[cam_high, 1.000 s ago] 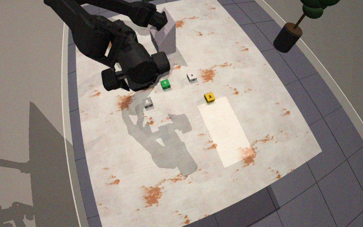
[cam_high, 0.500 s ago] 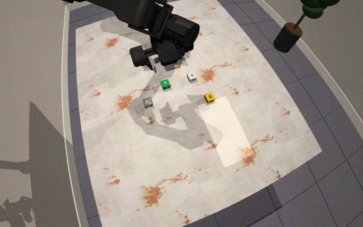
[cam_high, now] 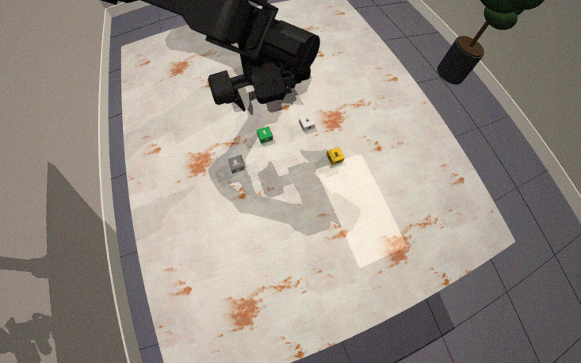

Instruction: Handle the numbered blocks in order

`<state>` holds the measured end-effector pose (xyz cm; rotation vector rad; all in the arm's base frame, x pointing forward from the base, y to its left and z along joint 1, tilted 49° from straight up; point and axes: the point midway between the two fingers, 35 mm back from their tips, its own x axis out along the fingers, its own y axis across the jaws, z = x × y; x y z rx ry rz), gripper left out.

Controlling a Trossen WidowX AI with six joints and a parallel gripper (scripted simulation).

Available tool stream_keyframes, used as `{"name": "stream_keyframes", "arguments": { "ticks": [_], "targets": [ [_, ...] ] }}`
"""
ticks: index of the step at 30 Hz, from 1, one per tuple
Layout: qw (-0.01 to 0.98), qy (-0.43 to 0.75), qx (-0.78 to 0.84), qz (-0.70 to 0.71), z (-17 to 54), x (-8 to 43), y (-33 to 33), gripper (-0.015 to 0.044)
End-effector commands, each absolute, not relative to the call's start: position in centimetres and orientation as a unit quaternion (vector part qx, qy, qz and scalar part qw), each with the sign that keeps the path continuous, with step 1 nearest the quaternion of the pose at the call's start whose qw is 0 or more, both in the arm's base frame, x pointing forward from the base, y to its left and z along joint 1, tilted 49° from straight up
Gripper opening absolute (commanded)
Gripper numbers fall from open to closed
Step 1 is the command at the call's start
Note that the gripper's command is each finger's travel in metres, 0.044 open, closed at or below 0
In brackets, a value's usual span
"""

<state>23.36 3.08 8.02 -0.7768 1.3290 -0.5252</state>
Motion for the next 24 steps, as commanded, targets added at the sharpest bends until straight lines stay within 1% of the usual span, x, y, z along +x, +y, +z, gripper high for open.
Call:
{"name": "stream_keyframes", "arguments": {
  "ticks": [1,4,12,24],
  "targets": [
    [0.686,0.596,-0.345,-0.235,7.8,23.2,3.1,0.04],
    [0.687,0.596,-0.344,-0.234,7.3,23.3,3.6,0.04],
    [0.688,0.596,-0.343,-0.233,0.5,23.0,9.6,0.04],
    [0.688,0.596,-0.343,-0.234,0.4,22.9,9.8,0.04]
  ]
}}
